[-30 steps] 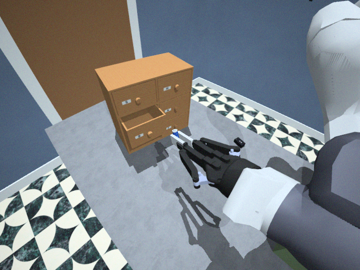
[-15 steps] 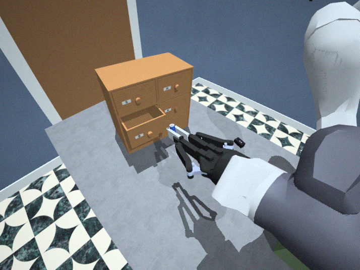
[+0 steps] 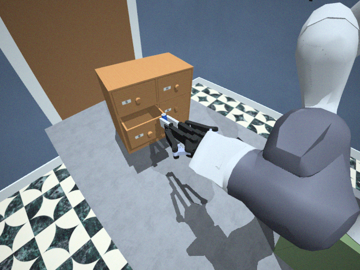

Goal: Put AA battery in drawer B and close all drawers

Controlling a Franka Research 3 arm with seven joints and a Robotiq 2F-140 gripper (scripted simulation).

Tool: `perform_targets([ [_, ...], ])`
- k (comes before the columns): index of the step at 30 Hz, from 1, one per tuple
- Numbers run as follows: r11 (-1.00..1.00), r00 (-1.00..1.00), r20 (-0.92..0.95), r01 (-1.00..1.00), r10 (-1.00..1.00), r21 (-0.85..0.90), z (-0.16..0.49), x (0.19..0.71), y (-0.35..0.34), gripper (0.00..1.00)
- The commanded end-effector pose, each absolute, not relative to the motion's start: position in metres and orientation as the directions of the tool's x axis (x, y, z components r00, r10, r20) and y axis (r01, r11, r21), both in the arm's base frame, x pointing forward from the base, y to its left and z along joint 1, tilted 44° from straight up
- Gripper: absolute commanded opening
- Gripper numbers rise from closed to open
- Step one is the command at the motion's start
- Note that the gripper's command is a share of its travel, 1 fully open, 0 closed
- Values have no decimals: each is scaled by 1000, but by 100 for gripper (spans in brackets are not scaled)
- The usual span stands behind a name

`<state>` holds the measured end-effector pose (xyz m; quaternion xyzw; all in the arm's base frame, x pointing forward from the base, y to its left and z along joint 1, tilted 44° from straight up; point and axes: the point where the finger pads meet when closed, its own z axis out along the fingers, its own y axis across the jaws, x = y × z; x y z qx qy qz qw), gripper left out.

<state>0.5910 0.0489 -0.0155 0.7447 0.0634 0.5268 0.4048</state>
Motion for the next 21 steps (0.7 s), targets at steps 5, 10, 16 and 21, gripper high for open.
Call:
perform_targets([
  [5,-661,449,716,-306,535,686,-16,622,42,6],
  [10,-661,449,716,-306,535,686,-15,633,39,6],
  [16,-661,449,716,-305,535,686,-12,652,32,6],
  [21,-661,449,716,-305,535,686,-11,666,28,6],
])
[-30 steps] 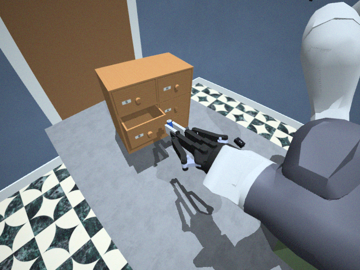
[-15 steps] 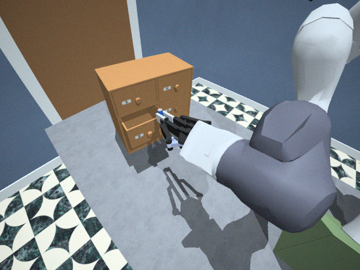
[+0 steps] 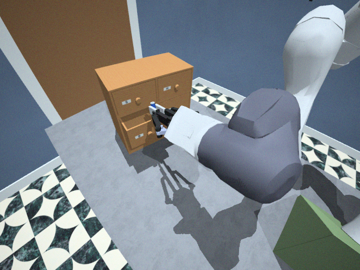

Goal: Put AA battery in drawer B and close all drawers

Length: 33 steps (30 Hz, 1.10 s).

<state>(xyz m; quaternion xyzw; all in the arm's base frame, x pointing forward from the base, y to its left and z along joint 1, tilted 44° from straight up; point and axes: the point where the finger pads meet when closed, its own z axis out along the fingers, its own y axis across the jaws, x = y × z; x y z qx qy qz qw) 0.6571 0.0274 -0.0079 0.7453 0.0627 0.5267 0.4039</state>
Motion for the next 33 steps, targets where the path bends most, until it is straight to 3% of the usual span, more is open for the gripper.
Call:
perform_targets([
  [1,-661,449,716,-306,535,686,-10,668,27,6],
  [33,-661,449,716,-305,535,686,-8,689,20,6],
])
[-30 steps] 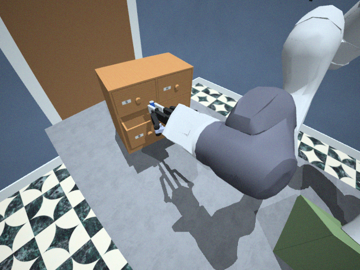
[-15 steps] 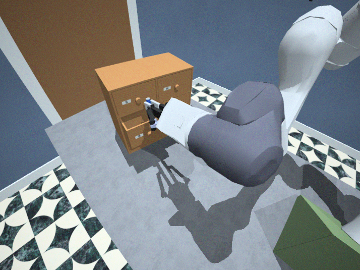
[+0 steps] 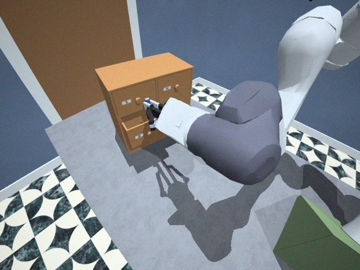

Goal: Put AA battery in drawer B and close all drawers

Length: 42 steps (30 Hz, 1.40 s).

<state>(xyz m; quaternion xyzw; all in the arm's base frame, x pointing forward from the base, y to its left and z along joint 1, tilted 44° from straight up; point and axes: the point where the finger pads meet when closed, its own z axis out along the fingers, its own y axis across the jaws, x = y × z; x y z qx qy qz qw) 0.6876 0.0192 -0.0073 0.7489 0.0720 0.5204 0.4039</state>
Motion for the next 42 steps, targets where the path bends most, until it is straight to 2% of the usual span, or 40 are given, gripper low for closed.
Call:
perform_targets([
  [1,-661,449,716,-305,535,686,-8,689,20,6],
  [40,-661,449,716,-305,535,686,-8,689,22,6],
  [42,-661,449,716,-305,535,686,-8,689,22,8],
])
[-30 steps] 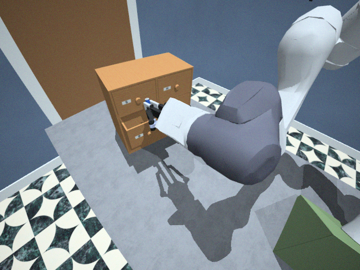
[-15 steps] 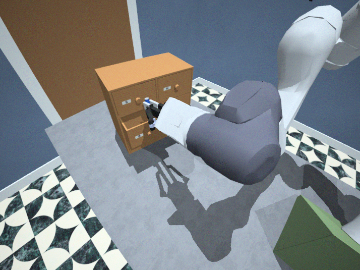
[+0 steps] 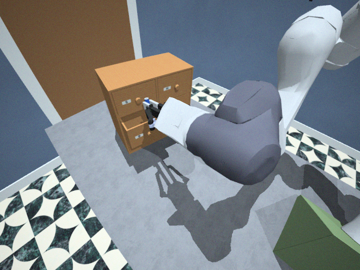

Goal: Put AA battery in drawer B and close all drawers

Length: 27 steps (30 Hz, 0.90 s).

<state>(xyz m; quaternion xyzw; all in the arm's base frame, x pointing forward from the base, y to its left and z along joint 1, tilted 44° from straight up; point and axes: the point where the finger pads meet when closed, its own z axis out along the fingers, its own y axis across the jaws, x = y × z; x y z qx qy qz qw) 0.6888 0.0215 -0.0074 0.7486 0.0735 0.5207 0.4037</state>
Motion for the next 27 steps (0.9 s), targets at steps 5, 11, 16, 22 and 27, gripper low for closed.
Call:
perform_targets([
  [5,-661,449,716,-305,535,686,-8,689,22,15],
  [11,-661,449,716,-305,535,686,-8,689,22,100],
  [16,-661,449,716,-305,535,686,-8,689,22,100],
  [22,-661,449,716,-305,535,686,-8,689,22,100],
  [27,-661,449,716,-305,535,686,-9,688,23,100],
])
